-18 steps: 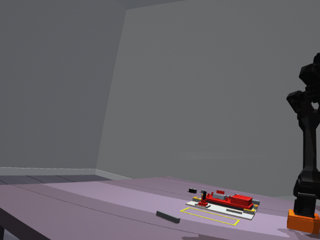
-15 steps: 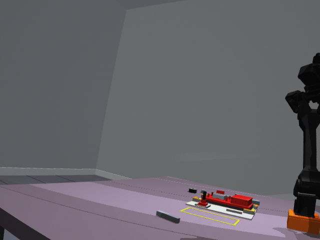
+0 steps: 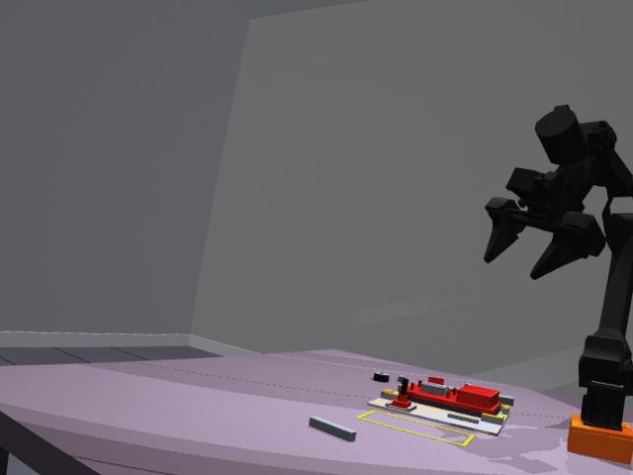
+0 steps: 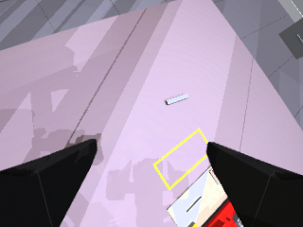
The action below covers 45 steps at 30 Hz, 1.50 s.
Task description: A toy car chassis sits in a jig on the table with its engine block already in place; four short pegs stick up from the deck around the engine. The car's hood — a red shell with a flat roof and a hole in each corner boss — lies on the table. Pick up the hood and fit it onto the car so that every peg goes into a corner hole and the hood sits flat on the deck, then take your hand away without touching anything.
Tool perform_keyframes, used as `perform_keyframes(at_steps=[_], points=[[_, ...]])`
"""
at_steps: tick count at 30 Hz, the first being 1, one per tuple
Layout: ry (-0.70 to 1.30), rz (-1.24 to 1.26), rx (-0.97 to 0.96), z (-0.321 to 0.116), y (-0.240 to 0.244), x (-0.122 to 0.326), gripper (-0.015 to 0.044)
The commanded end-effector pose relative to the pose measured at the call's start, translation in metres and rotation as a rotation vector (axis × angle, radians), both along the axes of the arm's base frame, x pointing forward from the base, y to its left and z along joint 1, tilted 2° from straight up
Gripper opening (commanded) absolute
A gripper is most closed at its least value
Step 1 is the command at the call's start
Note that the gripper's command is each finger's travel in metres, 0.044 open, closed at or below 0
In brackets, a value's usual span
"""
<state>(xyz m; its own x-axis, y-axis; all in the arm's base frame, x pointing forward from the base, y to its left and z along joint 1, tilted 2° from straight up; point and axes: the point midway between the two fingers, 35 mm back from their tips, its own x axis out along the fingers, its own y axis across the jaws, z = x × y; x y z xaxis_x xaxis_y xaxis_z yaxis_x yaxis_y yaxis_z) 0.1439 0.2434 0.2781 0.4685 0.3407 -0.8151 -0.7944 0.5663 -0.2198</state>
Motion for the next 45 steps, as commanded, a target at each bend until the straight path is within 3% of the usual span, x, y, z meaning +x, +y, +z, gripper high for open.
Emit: perform_keyframes(at_steps=[1,12,22,38,45], points=[[0.002,0.017,-0.116,-0.021,-0.02,0.034,0.044],[0.072,0.023,-0.291,-0.063,-0.088,0.094,0.044],[0.179,0.155,-0.469,-0.106,-0.187,0.131,0.044],[0.336,0.462,-0.487,-0.171,-0.335,0.1,0.044],[0.338,0.488,-0.475,-0.175,-0.339,0.096,0.044]])
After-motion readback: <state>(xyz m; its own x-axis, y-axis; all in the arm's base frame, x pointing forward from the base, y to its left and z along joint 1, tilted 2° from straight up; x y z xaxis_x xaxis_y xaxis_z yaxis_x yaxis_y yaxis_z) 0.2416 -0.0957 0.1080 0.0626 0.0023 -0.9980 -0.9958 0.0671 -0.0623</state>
